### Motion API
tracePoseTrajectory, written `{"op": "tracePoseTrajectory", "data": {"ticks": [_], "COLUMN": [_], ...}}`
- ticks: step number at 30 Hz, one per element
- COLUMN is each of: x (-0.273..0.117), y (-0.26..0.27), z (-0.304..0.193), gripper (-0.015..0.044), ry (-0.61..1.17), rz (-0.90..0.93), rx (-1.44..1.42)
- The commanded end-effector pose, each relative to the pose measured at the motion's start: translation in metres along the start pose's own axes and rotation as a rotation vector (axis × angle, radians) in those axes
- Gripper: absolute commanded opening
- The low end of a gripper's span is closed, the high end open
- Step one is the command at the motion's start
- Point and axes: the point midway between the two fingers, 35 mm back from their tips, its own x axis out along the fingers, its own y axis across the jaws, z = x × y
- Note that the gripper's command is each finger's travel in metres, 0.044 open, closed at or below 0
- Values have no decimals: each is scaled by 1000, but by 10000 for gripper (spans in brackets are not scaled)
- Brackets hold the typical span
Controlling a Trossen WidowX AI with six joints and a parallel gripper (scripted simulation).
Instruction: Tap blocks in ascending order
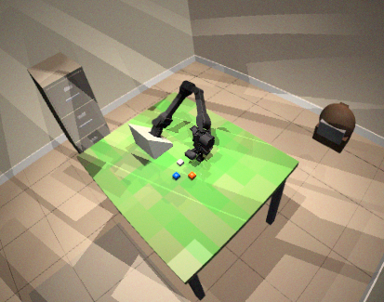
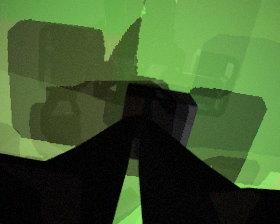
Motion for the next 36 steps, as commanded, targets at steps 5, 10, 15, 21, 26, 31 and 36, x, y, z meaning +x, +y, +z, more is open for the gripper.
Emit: {"op": "tracePoseTrajectory", "data": {"ticks": [5,10,15,21,26,31,36], "x": [-25,-30,-97,-108,-110,-110,-109], "y": [0,0,-1,-1,-30,-96,-118], "z": [0,0,2,0,20,50,56], "gripper": [20,20,20,20,20,20,20], "ry": [1,1,2,2,1,-1,-1], "rz": [2,1,-3,-1,-5,-7,-6], "rx": [4,5,6,6,5,3,3]}}
